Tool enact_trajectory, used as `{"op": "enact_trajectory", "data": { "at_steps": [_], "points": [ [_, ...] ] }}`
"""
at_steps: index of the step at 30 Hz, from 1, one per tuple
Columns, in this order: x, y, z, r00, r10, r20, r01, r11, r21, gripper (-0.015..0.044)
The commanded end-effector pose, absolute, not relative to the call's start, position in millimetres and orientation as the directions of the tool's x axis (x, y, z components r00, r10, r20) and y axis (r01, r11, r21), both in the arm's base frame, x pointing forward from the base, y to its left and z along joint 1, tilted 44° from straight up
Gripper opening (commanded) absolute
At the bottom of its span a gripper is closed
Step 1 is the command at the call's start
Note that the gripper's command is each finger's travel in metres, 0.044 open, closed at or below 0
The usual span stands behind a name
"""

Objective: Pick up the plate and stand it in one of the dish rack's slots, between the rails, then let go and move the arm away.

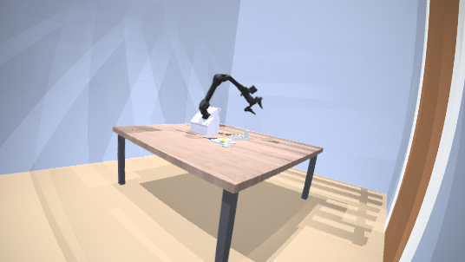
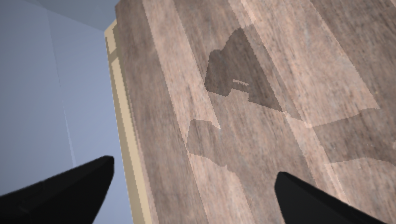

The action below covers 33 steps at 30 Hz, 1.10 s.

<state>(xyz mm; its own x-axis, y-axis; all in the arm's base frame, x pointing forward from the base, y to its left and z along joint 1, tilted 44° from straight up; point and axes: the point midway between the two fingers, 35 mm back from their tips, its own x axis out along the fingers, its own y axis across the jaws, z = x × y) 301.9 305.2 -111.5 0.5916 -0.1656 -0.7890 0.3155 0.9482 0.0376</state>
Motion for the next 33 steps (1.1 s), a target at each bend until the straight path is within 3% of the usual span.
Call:
{"op": "enact_trajectory", "data": {
  "at_steps": [1,10,19,27,33],
  "points": [
    [330,268,-77,0.56,-0.266,-0.785,0.314,0.945,-0.096,0.04],
    [364,169,-3,0.432,-0.465,-0.773,0.271,0.884,-0.38,0.04],
    [358,64,72,0.251,-0.613,-0.749,0.153,0.789,-0.595,0.04],
    [321,-22,137,0.065,-0.692,-0.719,-0.008,0.72,-0.693,0.04],
    [317,-28,142,0.048,-0.696,-0.716,-0.023,0.716,-0.697,0.04]
  ]
}}
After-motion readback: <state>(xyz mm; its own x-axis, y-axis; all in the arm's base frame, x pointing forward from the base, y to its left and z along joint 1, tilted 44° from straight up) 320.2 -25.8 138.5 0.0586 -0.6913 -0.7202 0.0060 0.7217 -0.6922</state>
